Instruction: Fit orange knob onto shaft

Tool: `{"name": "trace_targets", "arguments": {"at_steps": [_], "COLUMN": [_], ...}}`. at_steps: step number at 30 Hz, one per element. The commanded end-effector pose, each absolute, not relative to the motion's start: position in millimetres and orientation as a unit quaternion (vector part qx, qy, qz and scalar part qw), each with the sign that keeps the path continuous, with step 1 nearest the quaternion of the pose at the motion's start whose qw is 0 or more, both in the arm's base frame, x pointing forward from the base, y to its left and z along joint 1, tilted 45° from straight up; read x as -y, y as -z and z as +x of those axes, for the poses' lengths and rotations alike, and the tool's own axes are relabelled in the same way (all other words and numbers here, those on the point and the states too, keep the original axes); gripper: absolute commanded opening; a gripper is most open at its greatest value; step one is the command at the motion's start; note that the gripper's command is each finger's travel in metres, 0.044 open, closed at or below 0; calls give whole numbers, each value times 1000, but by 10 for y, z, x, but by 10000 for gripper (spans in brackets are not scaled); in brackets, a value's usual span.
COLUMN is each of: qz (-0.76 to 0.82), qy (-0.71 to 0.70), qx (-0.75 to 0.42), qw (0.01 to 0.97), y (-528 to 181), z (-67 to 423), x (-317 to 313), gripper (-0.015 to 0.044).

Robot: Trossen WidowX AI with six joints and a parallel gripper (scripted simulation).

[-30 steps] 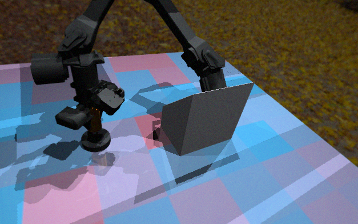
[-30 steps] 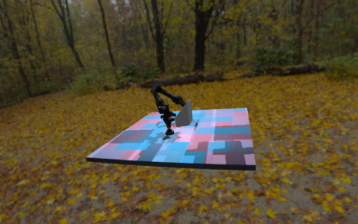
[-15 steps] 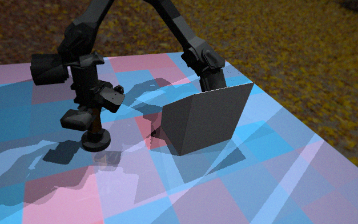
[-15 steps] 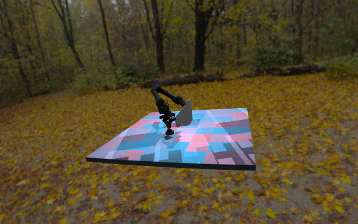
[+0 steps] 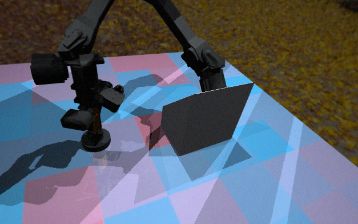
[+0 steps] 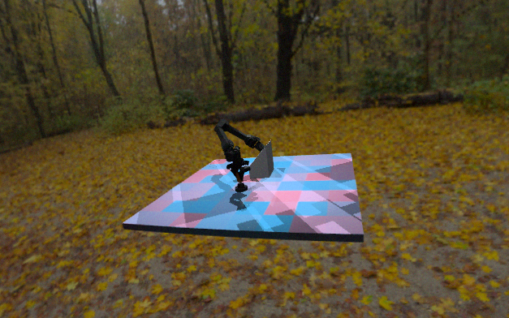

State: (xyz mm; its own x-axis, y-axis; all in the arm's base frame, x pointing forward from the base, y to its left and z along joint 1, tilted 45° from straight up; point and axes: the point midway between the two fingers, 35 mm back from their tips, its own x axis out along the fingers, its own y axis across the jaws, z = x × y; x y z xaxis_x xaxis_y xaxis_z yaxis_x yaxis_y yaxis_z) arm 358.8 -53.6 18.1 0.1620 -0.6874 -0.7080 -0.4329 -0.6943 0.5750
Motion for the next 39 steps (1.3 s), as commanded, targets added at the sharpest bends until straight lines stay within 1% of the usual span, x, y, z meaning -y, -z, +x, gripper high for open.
{"name": "trace_targets", "arguments": {"at_steps": [1, 3, 9, 32, 36, 39], "qz": [754, 752, 737, 737, 745, 756], "qy": [528, 532, 564, 564, 549, 521], "qx": [372, 366, 315, 315, 340, 382], "qw": [121, 130, 199, 199, 166, 107], "y": [-211, -211, -192, -211, -211, -207], "z": [3593, 3593, 3594, 3591, 3593, 3596], "x": [515, 514, 507, 514, 512, 510], "gripper": [0, 0, 0, 0, 0, 0]}}
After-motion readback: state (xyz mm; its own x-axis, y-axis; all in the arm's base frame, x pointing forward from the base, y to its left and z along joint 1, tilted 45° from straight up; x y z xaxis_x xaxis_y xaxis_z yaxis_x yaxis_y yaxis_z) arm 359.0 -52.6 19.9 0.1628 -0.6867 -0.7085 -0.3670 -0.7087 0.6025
